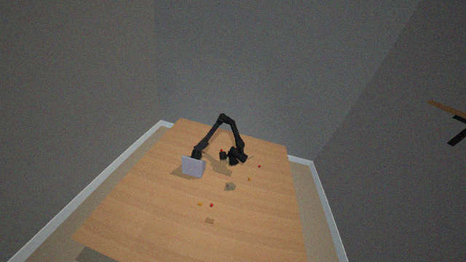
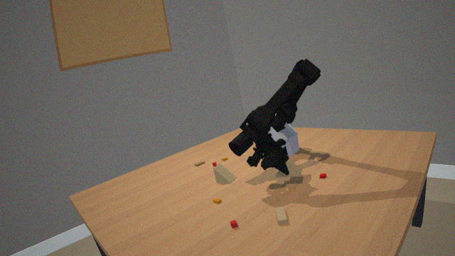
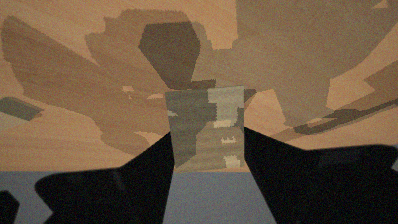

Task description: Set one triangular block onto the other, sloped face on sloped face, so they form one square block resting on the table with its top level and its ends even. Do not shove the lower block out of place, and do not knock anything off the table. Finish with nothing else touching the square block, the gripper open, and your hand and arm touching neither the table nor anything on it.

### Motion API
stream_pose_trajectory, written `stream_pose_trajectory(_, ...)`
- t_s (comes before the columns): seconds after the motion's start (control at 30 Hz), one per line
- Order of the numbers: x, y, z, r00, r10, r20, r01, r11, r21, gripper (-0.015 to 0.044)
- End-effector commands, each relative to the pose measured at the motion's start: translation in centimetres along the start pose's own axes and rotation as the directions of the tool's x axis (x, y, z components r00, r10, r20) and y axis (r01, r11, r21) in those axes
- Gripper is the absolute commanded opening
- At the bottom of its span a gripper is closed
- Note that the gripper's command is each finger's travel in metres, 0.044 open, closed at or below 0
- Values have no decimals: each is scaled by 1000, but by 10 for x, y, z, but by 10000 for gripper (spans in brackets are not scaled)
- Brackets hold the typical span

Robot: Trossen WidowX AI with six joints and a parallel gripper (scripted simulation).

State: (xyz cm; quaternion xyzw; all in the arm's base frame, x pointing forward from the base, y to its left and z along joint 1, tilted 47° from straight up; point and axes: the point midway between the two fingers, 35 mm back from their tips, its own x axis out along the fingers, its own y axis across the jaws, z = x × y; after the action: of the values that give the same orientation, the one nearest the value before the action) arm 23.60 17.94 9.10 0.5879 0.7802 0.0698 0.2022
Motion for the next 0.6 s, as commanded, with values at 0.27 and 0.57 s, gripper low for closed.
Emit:
stream_pose_trajectory(0.27, -39, 1, -31, 1000, 10, 10, -9, 1000, -22, 0)
stream_pose_trajectory(0.57, -48, 0, -40, 1000, 11, 4, -11, 1000, -20, 0)
